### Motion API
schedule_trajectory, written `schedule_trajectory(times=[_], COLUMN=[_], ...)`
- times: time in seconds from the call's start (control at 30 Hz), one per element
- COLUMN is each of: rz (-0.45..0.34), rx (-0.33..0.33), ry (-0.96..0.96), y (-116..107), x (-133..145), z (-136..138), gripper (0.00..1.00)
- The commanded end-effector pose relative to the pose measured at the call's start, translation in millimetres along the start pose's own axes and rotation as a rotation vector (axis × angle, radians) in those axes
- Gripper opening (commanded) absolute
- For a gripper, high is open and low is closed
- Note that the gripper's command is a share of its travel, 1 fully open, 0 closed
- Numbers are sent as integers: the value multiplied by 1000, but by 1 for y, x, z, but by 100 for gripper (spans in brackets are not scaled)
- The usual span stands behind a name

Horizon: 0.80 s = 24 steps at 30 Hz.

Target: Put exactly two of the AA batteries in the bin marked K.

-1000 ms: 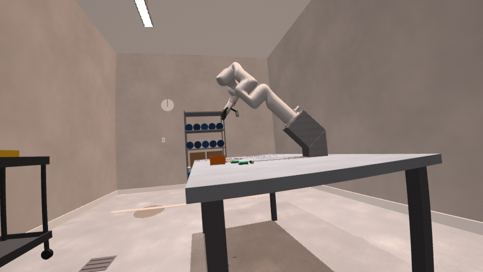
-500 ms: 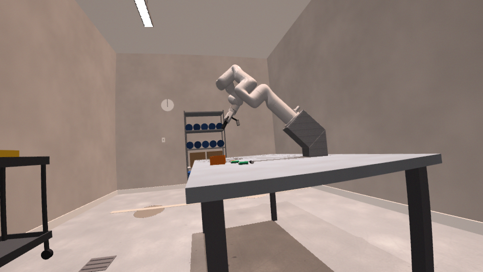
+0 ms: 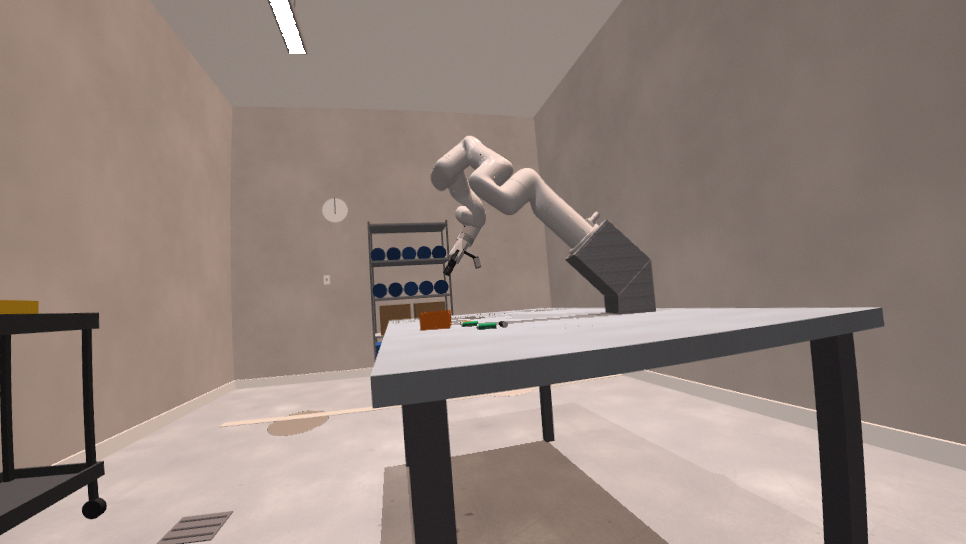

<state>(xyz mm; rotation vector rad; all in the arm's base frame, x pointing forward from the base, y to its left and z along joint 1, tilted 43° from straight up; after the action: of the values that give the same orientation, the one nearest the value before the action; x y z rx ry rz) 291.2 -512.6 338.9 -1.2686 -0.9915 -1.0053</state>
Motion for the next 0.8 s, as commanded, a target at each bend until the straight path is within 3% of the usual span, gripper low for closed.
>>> schedule_trajectory(times=[0.0, 0.17, 0.27, 0.37, 0.43, 0.53, 0.63, 0.73, 0.77], rz=[72, 72, 152, 152, 152, 227, 227, 227, 251], rx=[77, 77, 160, 160, 160, 242, 242, 242, 269], ry=[-99, -99, -187, -186, -186, -281, -281, -281, -316], y=[17, 24, 37, 49, 49, 60, 69, 69, 72], x=[8, 9, 12, 12, 12, 13, 12, 12, 12], z=[22, 32, 51, 73, 73, 94, 115, 115, 122], gripper=[7, 7, 7, 7, 7, 7, 7, 7, 7])
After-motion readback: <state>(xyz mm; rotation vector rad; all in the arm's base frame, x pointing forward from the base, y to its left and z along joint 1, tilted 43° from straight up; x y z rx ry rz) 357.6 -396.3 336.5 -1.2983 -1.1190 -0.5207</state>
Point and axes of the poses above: the point where the finger pads meet when closed, its own y axis out along the fingers, its own z axis across the jaws, x = y × z, the point moved 4 cm from there along -y, back along the fingers, and after that the axes turned 2 degrees about y, right-handed, at the moved point
